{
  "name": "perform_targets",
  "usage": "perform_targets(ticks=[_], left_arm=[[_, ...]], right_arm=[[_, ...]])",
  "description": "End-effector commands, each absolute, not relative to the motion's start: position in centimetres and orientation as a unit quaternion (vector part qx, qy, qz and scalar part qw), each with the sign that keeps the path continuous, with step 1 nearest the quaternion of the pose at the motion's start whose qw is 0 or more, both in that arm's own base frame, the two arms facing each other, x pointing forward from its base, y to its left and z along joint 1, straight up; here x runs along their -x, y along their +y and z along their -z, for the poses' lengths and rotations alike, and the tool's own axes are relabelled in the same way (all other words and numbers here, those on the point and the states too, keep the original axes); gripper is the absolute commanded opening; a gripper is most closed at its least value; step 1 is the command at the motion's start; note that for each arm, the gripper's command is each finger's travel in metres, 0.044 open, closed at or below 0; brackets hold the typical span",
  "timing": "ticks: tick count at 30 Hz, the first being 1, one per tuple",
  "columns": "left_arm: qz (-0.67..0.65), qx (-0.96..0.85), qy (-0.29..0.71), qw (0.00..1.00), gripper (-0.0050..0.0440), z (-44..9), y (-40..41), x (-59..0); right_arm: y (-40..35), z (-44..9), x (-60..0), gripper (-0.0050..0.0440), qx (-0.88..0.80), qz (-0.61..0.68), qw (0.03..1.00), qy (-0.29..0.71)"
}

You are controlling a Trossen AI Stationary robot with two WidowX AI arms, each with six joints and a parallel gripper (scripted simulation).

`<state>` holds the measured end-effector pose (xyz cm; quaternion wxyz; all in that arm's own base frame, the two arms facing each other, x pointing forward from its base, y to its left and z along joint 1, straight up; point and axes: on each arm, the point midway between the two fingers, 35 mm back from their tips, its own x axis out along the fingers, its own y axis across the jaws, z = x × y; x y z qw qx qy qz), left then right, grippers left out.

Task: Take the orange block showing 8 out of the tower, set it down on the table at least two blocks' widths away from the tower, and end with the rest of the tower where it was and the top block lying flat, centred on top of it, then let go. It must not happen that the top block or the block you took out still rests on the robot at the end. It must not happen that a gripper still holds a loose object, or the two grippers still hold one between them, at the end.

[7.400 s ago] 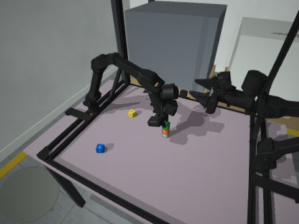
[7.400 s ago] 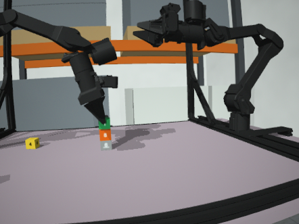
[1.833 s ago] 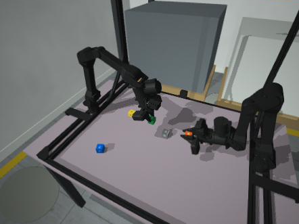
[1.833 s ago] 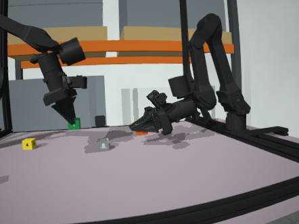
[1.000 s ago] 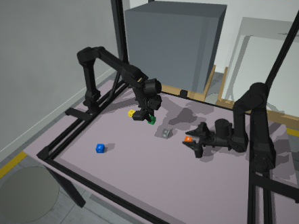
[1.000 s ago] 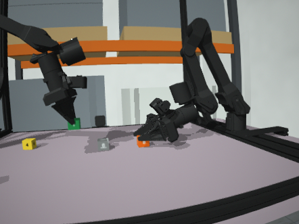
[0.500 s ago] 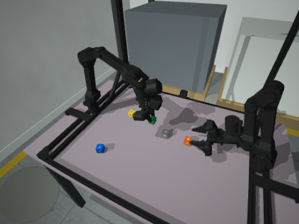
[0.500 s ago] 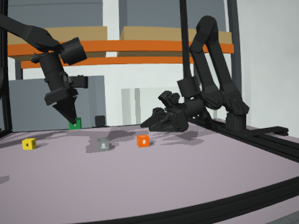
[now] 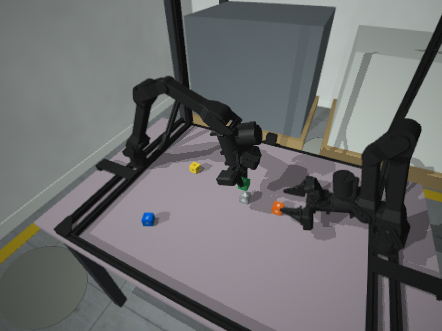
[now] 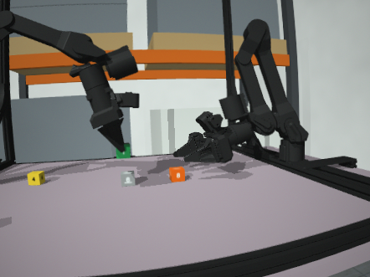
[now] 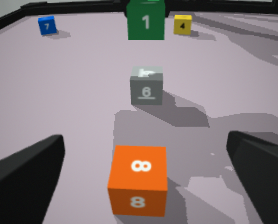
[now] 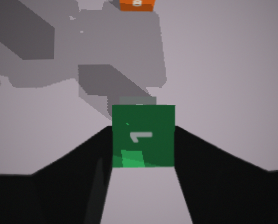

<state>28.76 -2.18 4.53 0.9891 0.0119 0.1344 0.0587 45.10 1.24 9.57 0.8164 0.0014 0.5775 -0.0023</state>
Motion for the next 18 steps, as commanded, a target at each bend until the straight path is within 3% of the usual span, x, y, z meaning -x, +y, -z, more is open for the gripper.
perform_targets(ticks=[1,7,18], left_arm=[[-0.06,-0.011,0.135,0.989,0.04,-4.5,-2.1,-28.6],[-0.06,-0.011,0.135,0.989,0.04,-4.5,-2.1,-28.6],[-0.06,-0.011,0.135,0.989,0.04,-4.5,-2.1,-28.6]], right_arm=[[1.3,-9.8,-45.7,0.0,0.0,0.001,0.819,0.574],[1.3,-6.1,-45.7,0.0,0.0,0.001,0.819,0.574],[1.3,-5.9,-45.7,0.0,0.0,0.001,0.819,0.574]])
